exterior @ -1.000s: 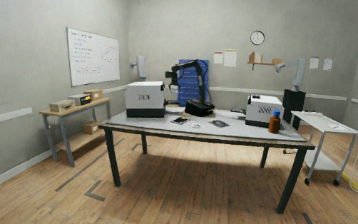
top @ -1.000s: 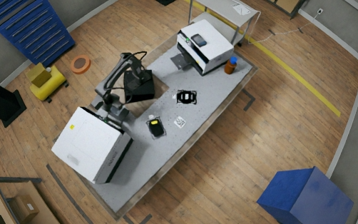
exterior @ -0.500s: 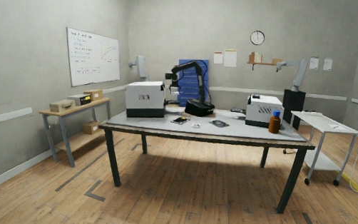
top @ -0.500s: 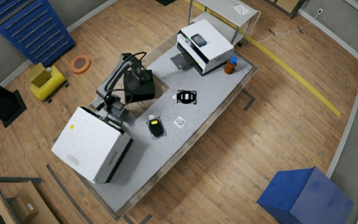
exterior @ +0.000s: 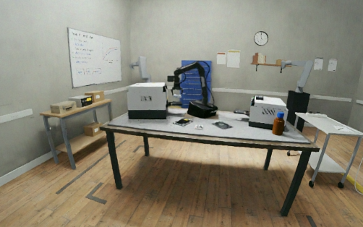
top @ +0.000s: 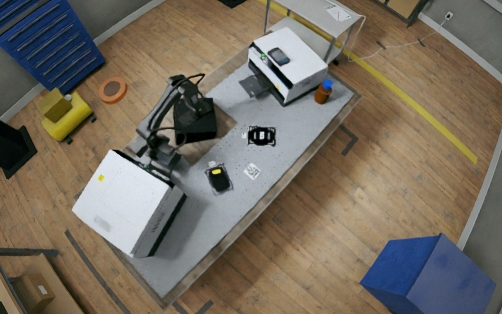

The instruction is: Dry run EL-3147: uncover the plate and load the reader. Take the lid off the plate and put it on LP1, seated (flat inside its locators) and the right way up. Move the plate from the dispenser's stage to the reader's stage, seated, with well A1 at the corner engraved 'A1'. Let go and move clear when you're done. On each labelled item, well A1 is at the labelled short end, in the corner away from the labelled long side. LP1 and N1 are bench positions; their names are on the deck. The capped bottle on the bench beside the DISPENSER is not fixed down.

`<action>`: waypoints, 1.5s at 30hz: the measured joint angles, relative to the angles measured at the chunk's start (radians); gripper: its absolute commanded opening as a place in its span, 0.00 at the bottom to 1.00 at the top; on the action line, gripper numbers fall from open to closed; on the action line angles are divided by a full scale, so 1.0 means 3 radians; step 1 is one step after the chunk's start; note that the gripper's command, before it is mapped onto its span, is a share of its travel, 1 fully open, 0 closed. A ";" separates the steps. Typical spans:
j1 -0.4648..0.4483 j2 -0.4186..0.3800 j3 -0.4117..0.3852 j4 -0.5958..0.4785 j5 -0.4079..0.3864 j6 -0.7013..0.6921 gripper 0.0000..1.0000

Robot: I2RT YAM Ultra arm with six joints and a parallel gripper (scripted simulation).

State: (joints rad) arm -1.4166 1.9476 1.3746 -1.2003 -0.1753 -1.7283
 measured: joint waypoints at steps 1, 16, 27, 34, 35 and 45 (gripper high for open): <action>0.0003 0.0000 -0.0022 0.0013 0.0000 0.0003 0.86; 0.0037 0.0050 -0.0182 0.0245 -0.0001 0.0034 0.86; 0.0074 0.0095 -0.0333 0.0420 -0.0004 0.0061 0.86; 0.0079 0.0111 -0.0389 0.0521 -0.0009 0.0075 0.86; 0.0080 0.0114 -0.0409 0.0534 -0.0009 0.0078 0.86; 0.0109 0.0182 -0.0520 0.0692 -0.0011 0.0100 0.86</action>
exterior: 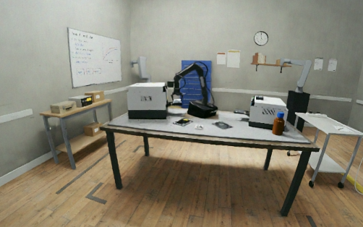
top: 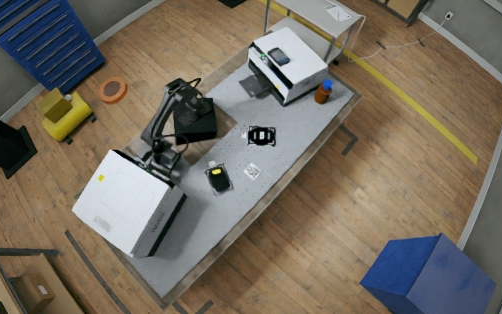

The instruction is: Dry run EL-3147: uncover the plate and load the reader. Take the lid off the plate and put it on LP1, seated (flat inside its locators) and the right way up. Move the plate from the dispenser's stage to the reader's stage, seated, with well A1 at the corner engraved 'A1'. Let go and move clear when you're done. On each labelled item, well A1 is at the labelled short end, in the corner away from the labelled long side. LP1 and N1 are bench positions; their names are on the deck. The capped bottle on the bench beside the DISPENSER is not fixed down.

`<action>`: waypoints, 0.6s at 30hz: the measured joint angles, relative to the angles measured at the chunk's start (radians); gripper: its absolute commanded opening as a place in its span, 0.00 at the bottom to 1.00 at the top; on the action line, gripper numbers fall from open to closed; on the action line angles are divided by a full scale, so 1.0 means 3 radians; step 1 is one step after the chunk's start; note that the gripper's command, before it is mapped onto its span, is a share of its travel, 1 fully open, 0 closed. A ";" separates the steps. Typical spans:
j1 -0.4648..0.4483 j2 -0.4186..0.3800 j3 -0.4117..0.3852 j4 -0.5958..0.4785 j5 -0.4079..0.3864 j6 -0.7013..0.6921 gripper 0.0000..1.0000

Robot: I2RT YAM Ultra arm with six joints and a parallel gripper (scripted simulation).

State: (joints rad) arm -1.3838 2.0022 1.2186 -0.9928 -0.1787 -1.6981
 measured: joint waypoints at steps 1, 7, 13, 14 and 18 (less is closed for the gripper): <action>0.0004 0.0008 -0.0005 0.0004 0.0000 0.0000 0.86; 0.0004 0.0005 -0.0018 0.0070 -0.0003 0.0006 0.86; 0.0004 0.0005 -0.0019 0.0075 -0.0004 0.0008 0.86; 0.0004 0.0004 -0.0022 0.0079 -0.0004 0.0008 0.86; 0.0004 0.0005 -0.0037 0.0078 -0.0004 0.0008 0.86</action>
